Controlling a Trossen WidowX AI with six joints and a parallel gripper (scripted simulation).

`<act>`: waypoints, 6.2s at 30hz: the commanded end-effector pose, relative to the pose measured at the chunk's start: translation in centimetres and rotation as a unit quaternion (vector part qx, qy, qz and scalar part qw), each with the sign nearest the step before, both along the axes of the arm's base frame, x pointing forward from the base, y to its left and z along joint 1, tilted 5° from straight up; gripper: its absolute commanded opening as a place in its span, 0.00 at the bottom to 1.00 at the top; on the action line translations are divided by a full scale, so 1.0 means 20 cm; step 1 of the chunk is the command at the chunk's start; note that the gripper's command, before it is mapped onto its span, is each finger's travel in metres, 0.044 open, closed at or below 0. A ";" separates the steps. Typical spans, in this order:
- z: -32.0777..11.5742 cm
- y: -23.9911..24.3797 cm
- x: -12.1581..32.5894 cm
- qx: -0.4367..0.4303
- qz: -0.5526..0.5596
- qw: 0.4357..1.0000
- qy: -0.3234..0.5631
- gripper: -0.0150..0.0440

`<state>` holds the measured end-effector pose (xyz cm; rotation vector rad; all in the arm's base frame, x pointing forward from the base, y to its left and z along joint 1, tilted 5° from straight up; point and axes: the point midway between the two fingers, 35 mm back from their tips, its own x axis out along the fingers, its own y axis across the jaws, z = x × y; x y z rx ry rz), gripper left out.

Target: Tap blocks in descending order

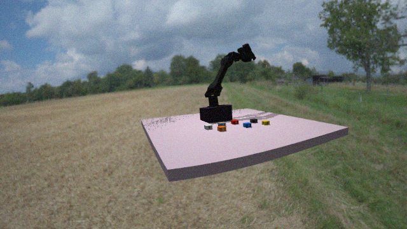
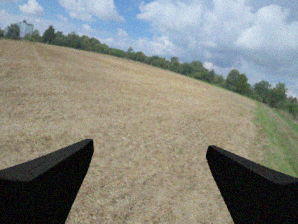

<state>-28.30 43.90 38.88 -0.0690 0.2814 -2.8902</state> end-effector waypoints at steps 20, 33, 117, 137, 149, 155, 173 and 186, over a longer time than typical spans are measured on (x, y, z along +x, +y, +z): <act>-0.15 0.62 1.42 -0.147 -0.445 0.882 0.041 0.93; -0.42 0.42 2.51 -0.229 -0.677 0.698 0.036 0.93; -1.60 -2.58 2.61 -0.726 -0.654 -0.213 0.009 0.93; -1.60 -2.58 2.61 -0.726 -0.654 -0.213 0.009 0.93; -1.62 -2.15 2.65 -0.727 -0.654 -0.209 0.012 0.93; -1.62 -2.15 2.65 -0.727 -0.654 -0.209 0.012 0.93; -1.62 -1.86 2.78 -0.727 -0.655 -0.207 0.015 0.93; -1.64 -1.68 2.83 -0.727 -0.655 -0.206 0.016 0.93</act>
